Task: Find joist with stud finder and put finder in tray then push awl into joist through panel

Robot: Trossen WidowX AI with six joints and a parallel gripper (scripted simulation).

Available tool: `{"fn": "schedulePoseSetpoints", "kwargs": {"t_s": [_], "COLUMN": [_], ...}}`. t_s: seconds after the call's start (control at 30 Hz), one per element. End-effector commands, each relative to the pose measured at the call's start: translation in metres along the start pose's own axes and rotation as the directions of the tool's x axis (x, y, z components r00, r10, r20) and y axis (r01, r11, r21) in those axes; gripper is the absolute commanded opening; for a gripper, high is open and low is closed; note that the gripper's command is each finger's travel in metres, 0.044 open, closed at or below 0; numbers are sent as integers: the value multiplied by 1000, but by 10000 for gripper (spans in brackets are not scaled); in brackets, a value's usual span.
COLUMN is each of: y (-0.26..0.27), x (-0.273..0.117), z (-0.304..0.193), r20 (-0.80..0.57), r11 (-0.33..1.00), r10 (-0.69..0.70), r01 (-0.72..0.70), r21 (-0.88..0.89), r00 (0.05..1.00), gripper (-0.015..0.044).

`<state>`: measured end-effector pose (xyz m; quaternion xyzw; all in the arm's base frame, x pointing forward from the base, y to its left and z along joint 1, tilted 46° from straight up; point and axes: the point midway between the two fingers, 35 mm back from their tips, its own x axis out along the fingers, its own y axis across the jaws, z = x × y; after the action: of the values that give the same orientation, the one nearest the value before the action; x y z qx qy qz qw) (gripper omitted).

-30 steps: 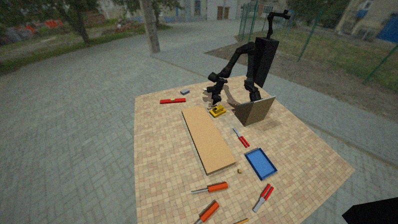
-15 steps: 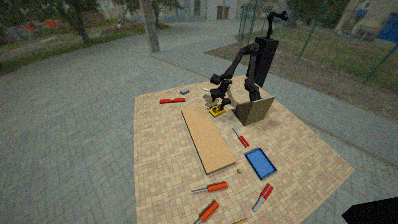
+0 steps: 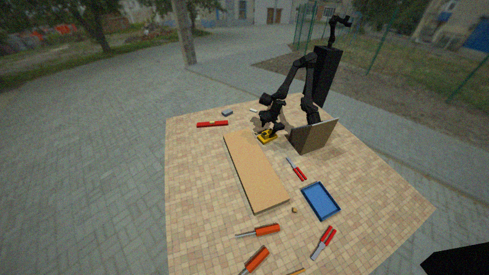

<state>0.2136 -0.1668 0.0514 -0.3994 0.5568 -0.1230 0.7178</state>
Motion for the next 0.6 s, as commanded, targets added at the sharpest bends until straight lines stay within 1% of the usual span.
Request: {"fn": "schedulePoseSetpoints", "kwargs": {"t_s": [0.0, 0.57], "y": [3, 3], "x": [6, 32], "z": [-2, -11], "r20": [-1, -2], "r11": [1000, 1000], "r10": [8, 7], "r01": [-8, -7], "r21": [-7, -7], "r00": [1000, 1000], "gripper": [440, 440]}}
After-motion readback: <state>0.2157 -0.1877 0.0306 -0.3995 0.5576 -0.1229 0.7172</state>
